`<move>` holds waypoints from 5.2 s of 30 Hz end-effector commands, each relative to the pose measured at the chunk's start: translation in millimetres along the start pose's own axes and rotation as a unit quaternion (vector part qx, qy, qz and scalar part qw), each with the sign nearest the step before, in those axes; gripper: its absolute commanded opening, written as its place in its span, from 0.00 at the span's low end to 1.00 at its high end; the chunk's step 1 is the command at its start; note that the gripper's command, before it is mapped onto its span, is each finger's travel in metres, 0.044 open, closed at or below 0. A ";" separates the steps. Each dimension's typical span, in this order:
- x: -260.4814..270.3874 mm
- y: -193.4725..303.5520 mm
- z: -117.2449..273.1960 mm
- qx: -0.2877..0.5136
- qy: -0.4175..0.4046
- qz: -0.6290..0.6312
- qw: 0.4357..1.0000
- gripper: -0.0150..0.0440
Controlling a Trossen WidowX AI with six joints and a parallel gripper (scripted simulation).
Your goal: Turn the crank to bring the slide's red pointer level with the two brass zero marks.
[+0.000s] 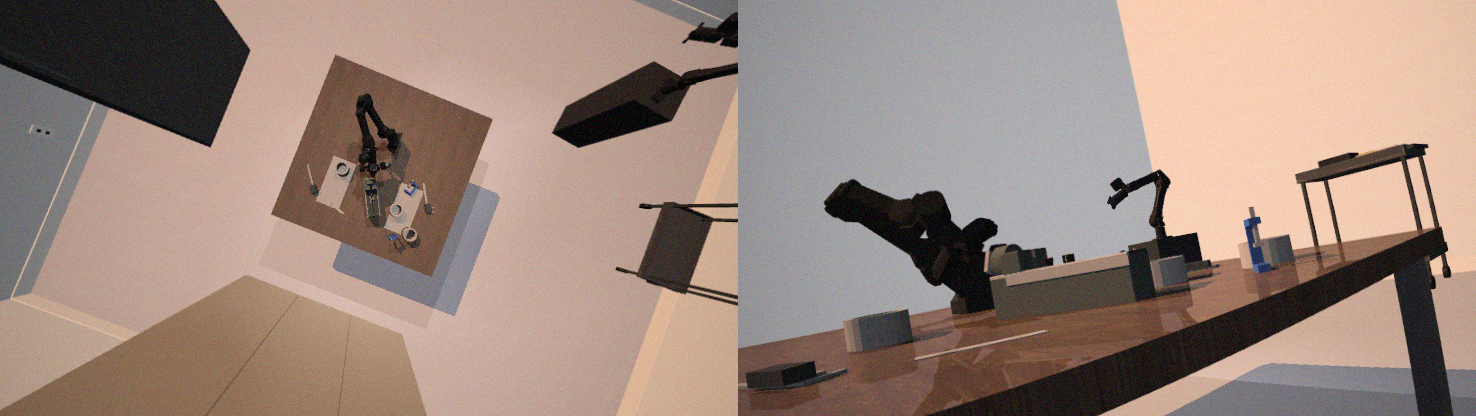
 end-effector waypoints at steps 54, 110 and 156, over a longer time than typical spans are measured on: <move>-15.2 -22.9 26.7 -0.004 -0.003 0.002 1.000 0.25; -15.2 -22.4 26.6 -0.004 -0.003 0.002 1.000 0.25; -15.2 -22.1 26.4 -0.004 -0.003 0.002 1.000 0.25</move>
Point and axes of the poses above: the point midway between the two fingers, 35 mm back from their tips, its own z axis back along the fingers, its own x axis across the jaws, y = z × x, the point moved 9 cm from there along z, back along the fingers, and after that the axes turned 9 degrees about z, right-handed, at the moved point
